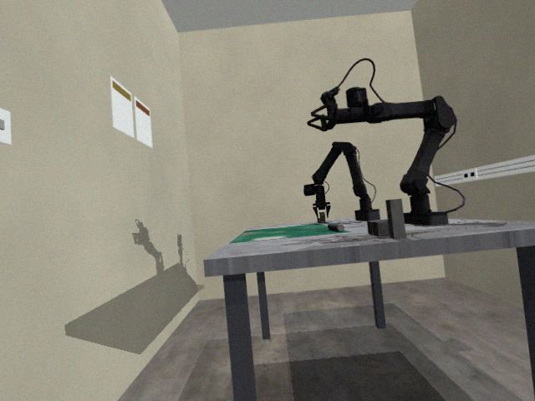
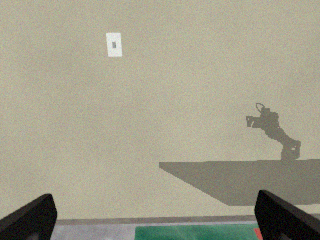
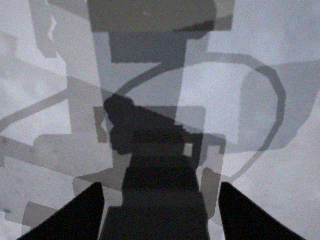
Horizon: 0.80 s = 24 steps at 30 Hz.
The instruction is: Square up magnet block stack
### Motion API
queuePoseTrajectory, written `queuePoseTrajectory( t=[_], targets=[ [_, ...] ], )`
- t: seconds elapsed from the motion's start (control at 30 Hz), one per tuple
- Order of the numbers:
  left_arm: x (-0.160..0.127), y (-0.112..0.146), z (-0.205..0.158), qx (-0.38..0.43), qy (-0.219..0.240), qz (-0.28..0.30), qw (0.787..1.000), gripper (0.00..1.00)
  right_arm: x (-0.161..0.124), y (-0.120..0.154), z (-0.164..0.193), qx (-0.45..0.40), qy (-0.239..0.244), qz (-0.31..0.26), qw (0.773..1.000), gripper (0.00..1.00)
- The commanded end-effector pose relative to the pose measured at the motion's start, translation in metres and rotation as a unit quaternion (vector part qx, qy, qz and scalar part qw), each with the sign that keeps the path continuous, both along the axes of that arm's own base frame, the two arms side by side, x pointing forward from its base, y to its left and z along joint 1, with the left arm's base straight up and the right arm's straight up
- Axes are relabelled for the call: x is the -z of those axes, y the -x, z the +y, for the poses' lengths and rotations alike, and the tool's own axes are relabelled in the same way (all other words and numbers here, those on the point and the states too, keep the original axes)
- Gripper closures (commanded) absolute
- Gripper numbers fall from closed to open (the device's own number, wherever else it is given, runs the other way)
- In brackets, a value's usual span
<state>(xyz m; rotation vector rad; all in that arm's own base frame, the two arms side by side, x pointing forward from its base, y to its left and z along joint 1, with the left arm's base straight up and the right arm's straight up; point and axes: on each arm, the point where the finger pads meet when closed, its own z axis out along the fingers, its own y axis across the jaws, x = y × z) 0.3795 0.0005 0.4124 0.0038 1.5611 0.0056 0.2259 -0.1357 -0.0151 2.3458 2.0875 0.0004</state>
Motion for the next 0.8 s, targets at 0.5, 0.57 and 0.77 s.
queuePoseTrajectory(
  t=[0.5, 0.57, 0.77],
  targets=[
    [-0.036, 0.008, -0.001, 0.003, 0.000, -0.045, 0.999, 0.00, -0.020, -0.011, -0.013, 0.006, 0.024, -0.024, 0.999, 0.68],
    [-0.036, 0.008, -0.001, 0.003, 0.000, -0.045, 0.999, 0.00, -0.020, -0.011, -0.013, 0.006, 0.024, -0.024, 0.999, 0.68],
    [-0.036, 0.008, -0.001, 0.003, 0.000, -0.045, 0.999, 0.00, -0.020, -0.011, -0.013, 0.006, 0.024, -0.024, 0.999, 0.68]
  ],
)
